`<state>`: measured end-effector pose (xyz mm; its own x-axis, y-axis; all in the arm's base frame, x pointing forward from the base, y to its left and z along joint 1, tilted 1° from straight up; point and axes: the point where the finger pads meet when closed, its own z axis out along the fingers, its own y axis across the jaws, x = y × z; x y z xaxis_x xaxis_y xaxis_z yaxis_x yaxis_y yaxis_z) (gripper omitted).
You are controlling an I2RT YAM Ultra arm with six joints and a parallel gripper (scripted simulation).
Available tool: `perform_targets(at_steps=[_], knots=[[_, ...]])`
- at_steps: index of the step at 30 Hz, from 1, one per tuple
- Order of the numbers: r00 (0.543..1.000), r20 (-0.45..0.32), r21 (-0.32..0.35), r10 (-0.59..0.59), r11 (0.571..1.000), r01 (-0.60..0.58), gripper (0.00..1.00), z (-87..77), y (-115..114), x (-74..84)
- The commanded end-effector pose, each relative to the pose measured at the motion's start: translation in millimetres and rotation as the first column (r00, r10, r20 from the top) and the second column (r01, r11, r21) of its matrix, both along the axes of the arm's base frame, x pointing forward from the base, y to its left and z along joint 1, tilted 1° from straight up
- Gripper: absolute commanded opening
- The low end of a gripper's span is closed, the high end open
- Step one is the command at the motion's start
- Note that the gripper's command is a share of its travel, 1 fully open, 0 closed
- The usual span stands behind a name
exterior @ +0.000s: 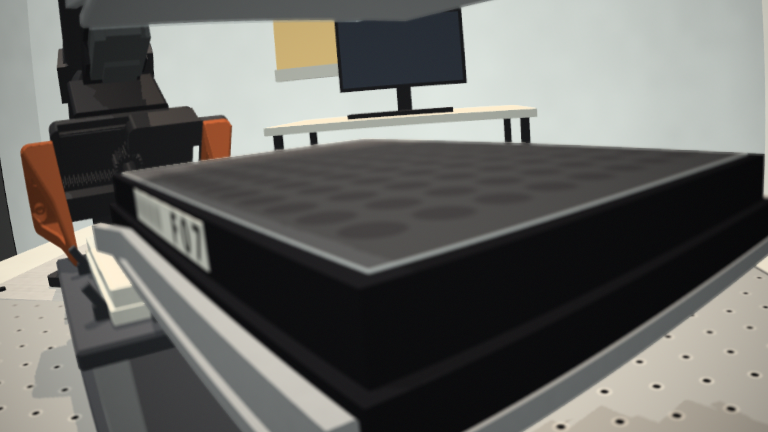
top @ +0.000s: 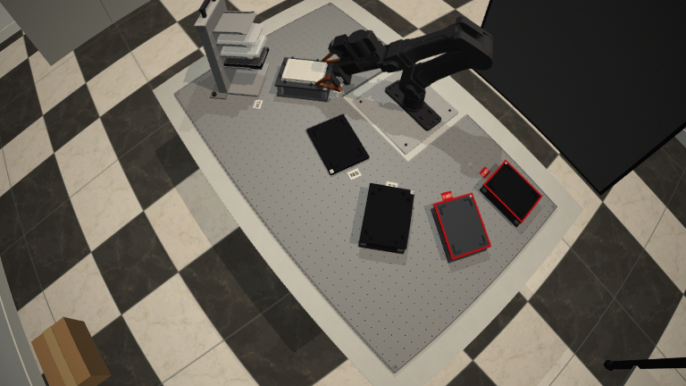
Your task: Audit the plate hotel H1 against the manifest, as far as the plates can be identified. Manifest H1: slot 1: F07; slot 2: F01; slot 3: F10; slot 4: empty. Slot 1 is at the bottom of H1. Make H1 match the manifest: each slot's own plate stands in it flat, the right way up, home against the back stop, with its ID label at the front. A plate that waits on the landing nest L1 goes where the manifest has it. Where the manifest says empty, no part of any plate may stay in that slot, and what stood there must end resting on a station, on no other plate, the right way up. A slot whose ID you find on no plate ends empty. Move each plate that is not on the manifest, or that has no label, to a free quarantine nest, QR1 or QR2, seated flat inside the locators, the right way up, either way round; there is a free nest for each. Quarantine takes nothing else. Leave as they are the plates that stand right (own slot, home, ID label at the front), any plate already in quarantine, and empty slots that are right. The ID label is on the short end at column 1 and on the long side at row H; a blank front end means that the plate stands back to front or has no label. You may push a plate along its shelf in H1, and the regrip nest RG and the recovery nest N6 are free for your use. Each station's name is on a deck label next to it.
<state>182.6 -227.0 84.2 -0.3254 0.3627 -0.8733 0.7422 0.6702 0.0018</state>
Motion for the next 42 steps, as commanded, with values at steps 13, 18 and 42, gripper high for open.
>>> perform_targets(at_steps=[13,18,42], knots=[[1.0,0.023,-0.036,0.003,0.999,-0.002,1.0,39.2,-2.5,1.2],[1.0,0.023,-0.036,0.001,0.999,0.0,1.0,47.5,-1.8,-0.2],[1.0,0.022,-0.037,0.001,0.999,0.0,1.0,84.1,2.8,-4.3]])
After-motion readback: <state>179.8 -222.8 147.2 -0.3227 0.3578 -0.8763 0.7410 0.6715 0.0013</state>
